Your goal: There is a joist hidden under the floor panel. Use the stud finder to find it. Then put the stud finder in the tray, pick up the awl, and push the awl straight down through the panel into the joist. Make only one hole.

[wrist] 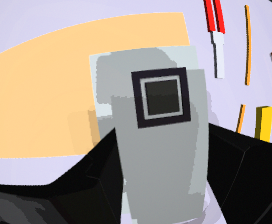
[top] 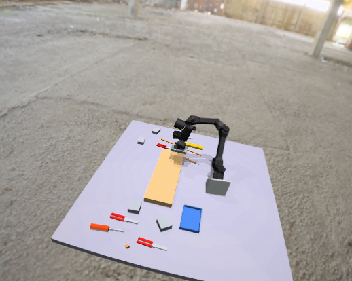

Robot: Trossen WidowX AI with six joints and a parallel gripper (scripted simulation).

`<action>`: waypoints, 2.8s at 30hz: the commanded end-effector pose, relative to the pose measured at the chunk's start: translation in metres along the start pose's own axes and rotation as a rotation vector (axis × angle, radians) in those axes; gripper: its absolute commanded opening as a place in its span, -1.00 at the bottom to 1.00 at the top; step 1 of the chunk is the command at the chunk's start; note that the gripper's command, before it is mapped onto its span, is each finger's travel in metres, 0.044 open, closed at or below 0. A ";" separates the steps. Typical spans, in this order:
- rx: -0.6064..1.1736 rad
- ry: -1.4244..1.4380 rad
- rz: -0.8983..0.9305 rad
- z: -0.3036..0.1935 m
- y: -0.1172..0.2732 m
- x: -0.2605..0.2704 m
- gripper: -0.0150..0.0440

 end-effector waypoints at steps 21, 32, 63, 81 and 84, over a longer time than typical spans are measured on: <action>-0.016 0.016 -0.002 0.029 -0.027 -0.021 -0.49; -0.016 0.016 -0.001 0.025 -0.042 -0.020 -0.49; -0.018 0.016 -0.006 0.013 -0.081 -0.020 -0.49; -0.018 0.016 -0.006 0.013 -0.087 -0.003 -0.49; -0.018 0.016 -0.006 0.014 -0.087 0.003 -0.49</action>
Point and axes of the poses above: the point midway between the two fingers, 35 mm back from their tips, its own y axis back along the fingers, its own x axis across the jaws, z = x × y, the point moved 2 cm from there along y, back along the fingers, and after that the axes turned 7 degrees about y, right-handed, at the moved point
